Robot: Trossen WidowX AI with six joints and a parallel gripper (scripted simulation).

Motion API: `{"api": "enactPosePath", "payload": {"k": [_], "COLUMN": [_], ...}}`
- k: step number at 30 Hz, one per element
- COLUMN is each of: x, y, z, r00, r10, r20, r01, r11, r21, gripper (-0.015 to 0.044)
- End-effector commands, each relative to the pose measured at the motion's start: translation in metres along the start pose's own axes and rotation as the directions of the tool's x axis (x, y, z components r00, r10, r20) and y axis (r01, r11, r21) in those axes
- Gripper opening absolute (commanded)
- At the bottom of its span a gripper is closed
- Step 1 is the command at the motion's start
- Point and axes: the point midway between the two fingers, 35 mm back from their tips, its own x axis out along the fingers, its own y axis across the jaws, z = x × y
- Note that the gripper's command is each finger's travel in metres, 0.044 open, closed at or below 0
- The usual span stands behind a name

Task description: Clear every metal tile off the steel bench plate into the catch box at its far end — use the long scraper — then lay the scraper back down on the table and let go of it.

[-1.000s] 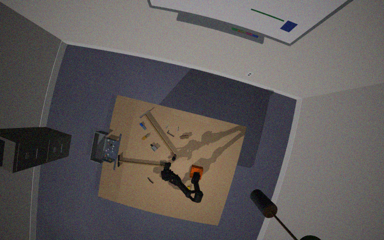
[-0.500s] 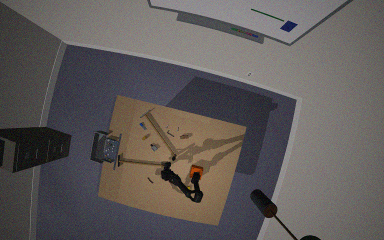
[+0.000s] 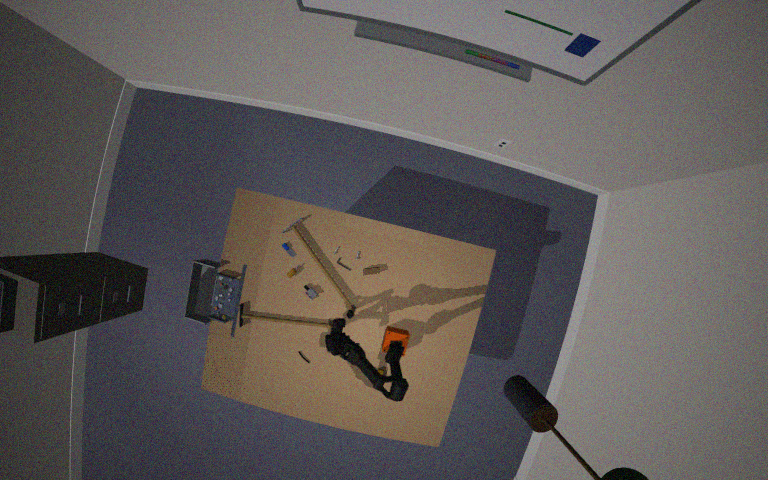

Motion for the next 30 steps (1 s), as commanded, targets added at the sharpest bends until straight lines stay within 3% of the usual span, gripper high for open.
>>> {"api": "enactPosePath", "payload": {"k": [1,30], "x": [-0.001,-0.005], "y": [-0.011,-0.030], "z": [0.002,-0.002], "r00": [1.000,0.996], "r10": [-0.025,-0.091], "r20": [0.003,0.000], "r01": [0.025,0.091], "r11": [1.000,0.991], "r21": [0.015,0.098], "gripper": [0.0000,0.0000]}}
